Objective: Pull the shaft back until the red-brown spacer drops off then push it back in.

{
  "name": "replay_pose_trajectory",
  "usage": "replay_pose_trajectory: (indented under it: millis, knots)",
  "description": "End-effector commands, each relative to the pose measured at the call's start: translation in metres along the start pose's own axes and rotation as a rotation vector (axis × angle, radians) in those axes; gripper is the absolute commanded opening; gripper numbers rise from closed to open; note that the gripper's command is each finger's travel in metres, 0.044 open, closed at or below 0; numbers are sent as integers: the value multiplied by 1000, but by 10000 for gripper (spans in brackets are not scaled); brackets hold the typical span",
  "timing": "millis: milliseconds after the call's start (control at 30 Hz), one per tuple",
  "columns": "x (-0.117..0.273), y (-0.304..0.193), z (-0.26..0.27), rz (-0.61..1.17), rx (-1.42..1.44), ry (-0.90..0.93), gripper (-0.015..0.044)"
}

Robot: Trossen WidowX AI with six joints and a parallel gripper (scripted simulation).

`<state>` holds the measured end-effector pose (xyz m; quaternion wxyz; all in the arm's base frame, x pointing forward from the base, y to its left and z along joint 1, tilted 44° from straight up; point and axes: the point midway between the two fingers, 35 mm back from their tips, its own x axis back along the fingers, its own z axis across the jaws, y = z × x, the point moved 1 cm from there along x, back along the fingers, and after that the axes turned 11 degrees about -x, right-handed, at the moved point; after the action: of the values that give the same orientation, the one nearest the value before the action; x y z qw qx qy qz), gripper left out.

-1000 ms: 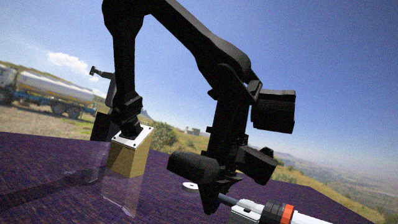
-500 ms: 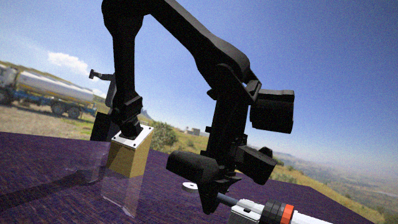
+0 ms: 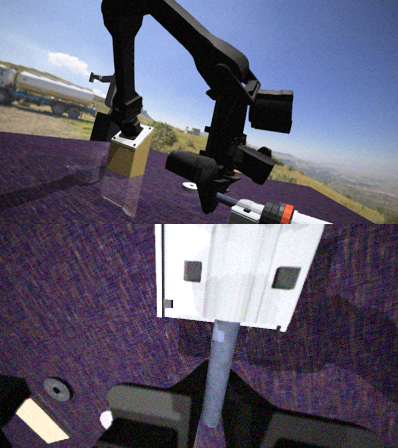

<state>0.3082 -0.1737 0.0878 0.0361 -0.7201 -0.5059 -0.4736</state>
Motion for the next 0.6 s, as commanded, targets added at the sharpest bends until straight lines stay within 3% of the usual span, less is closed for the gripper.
replay_pose_trajectory:
  millis: [0,567]
  knots:
    - [0,-2,-1,2,-2,-2,0]
    - [0,-4,-1,2,-2,-2,0]
